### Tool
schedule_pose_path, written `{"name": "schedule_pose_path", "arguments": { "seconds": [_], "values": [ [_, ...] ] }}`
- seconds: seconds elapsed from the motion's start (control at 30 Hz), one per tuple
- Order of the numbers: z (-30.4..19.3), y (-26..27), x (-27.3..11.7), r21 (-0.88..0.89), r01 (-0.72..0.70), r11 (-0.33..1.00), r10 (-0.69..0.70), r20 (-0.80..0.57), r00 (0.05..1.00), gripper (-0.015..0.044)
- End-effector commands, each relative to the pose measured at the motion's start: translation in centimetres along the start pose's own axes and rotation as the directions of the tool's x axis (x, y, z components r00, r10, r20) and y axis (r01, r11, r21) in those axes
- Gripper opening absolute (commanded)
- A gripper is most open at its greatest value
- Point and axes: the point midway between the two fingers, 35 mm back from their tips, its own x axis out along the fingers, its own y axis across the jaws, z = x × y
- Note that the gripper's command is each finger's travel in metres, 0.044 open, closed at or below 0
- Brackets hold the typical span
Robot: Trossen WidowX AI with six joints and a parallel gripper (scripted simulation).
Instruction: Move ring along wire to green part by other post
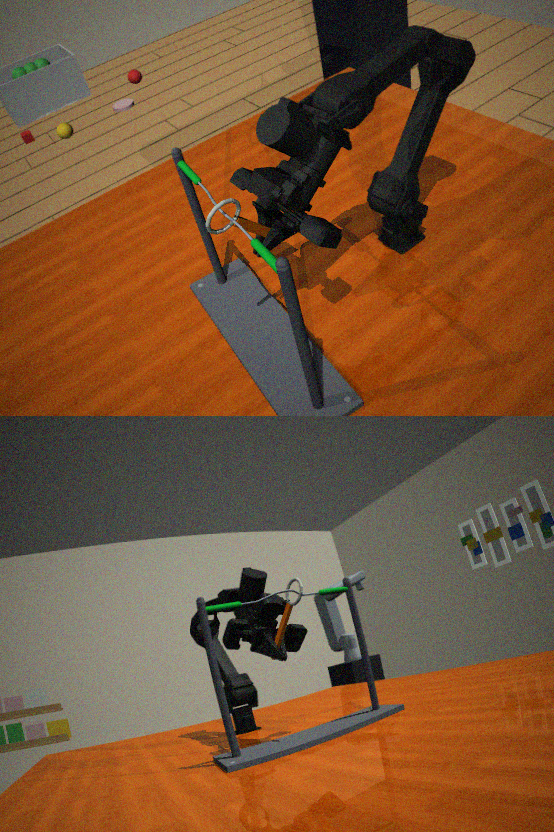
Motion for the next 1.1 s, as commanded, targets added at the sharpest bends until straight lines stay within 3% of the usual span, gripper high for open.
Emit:
{"name": "schedule_pose_path", "arguments": {
  "seconds": [0.0,0.37,1.07],
  "values": [
    [0.0,-0.2,0.0,-0.065,-0.001,0.998,0.002,0.007,1.000,-0.0150],
    [-0.3,0.7,0.0,-0.073,-0.011,0.997,0.012,0.014,1.000,-0.0150],
    [0.3,5.7,1.3,0.174,-0.053,0.983,0.030,0.135,0.990,-0.0150]
  ]
}}
